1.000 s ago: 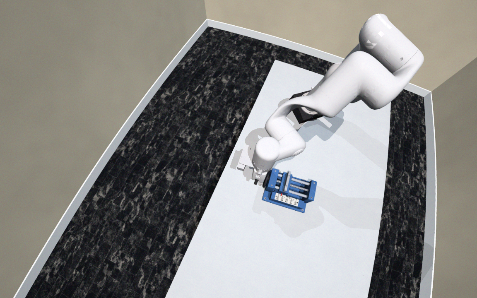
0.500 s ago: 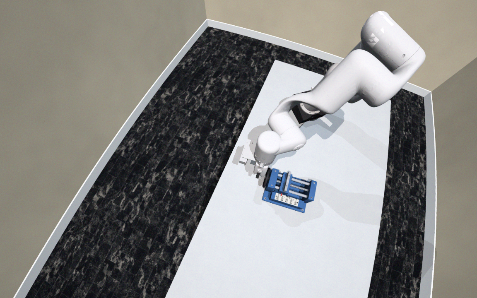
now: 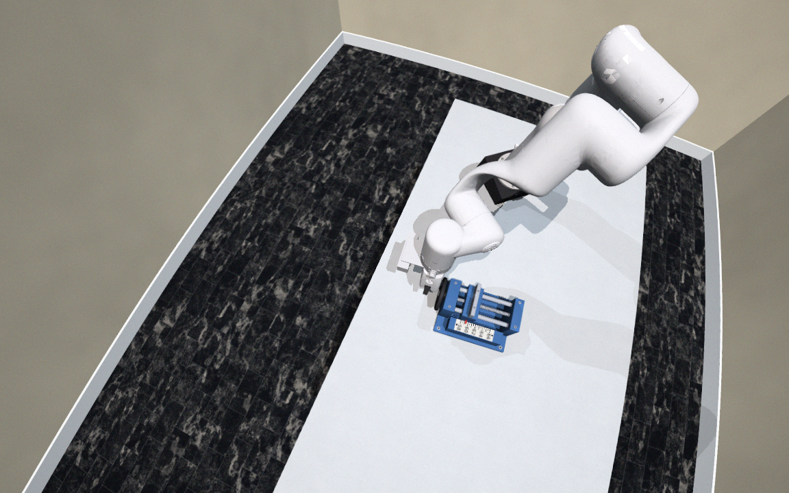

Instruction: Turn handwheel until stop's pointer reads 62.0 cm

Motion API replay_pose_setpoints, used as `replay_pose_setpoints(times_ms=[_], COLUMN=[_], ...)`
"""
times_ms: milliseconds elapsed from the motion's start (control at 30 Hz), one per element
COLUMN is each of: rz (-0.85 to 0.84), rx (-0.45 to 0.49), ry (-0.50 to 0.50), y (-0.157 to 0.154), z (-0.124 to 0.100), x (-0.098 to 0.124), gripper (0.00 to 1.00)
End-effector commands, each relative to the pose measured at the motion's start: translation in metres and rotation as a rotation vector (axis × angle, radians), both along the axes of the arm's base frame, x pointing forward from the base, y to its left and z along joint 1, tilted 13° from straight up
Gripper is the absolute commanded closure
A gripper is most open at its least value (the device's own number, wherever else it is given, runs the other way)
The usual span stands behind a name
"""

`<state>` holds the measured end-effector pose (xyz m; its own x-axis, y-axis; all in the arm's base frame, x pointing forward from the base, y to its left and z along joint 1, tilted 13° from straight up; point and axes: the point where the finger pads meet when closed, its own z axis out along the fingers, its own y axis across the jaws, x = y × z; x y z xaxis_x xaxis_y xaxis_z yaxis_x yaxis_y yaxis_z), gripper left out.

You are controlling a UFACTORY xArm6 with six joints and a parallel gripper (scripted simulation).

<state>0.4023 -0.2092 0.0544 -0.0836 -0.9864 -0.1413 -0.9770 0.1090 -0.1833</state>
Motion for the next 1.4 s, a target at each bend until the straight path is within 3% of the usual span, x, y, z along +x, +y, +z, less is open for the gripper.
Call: replay_pose_setpoints(times_ms=[0,700,1367], rz=[0.000,0.000,0.000], rx=[-0.001,-0.001,-0.001], ry=[-0.002,-0.002,-0.002], y=[0.000,-0.001,-0.006], z=[-0.008,-0.021,0.002], x=[0.004,0.036,0.062], gripper=[0.94,0.94,0.94])
